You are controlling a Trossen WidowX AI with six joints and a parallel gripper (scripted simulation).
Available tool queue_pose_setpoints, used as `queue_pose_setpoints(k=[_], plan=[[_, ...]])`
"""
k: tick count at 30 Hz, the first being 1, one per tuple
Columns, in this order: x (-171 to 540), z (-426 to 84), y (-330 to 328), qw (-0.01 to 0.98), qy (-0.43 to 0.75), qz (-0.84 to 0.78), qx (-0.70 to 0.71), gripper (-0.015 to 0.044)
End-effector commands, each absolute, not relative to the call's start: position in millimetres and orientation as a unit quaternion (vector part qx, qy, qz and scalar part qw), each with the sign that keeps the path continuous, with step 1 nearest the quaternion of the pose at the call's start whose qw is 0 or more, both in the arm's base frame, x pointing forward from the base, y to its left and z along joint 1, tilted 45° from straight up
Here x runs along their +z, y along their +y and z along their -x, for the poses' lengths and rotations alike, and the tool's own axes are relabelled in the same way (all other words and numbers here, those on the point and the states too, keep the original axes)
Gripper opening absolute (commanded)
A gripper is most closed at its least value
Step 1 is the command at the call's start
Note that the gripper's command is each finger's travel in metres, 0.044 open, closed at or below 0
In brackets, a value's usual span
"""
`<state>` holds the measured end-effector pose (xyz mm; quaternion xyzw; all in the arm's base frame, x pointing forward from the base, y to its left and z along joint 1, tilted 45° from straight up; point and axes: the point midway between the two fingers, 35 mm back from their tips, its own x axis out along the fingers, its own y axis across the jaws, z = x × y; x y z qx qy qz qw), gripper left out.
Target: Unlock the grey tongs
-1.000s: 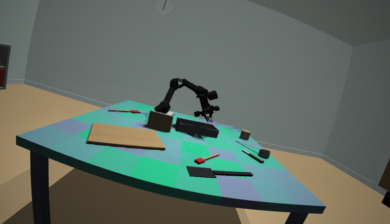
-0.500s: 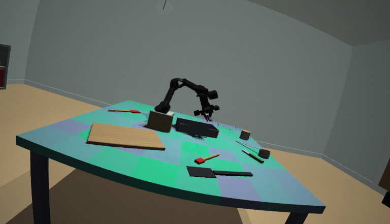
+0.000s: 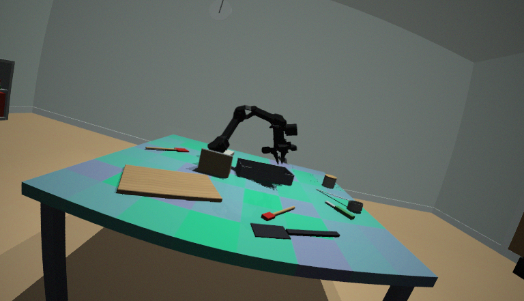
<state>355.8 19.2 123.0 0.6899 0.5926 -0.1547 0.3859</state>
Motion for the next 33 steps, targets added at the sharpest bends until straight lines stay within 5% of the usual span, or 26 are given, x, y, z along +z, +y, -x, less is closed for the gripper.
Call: queue_pose_setpoints(k=[1, 33], plan=[[124, -358, 17, 0.396, 0.610, -0.669, -0.154, -0.0150], [119, -347, 10, 0.383, 0.713, -0.570, -0.142, -0.0150]])
